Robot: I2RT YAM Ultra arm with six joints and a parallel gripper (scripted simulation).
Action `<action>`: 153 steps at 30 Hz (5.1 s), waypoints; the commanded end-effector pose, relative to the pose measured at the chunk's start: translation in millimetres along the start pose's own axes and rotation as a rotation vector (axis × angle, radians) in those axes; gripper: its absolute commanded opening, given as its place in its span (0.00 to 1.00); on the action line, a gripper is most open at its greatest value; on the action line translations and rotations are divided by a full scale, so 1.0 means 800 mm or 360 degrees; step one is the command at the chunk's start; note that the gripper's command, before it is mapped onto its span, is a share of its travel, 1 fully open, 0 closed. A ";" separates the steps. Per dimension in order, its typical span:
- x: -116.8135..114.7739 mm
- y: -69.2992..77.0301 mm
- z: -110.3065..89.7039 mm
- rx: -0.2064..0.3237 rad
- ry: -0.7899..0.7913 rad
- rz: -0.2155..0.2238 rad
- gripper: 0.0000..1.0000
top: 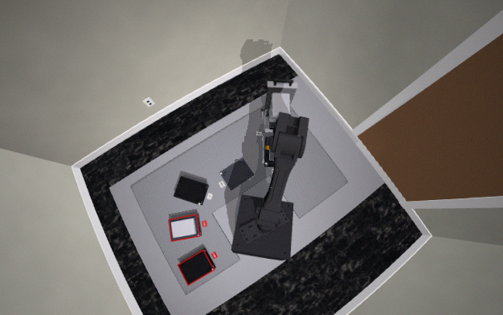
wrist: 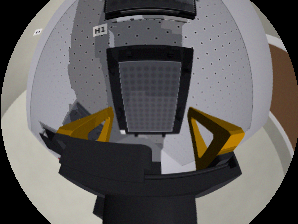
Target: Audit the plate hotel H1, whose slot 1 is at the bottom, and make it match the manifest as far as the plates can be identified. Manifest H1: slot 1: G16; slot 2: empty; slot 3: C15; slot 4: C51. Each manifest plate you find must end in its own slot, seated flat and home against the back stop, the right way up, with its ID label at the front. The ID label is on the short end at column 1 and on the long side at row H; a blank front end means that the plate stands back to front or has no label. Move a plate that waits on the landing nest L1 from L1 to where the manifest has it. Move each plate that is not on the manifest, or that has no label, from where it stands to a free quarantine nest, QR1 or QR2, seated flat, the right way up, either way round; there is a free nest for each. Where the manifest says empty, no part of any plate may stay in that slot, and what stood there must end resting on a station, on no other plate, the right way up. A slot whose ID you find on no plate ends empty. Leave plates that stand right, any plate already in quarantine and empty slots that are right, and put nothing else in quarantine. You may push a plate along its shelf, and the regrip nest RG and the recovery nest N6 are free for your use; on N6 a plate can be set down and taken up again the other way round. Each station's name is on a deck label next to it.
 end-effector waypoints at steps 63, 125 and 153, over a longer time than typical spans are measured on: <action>0.016 0.176 0.001 -0.0002 0.0000 0.0002 1.00; 0.203 0.167 -0.039 -0.0974 -0.0005 -0.0251 1.00; 0.256 0.162 -0.066 -0.1206 -0.0007 -0.0311 1.00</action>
Point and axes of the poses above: the point where the finger pads meet when closed, its own y axis back along the fingers, its own x axis across the jaws, z = x × y, the point moved 4 cm from there along y, back along the fingers, and after that the axes turned 15 degrees about y, right-handed, at the moved point
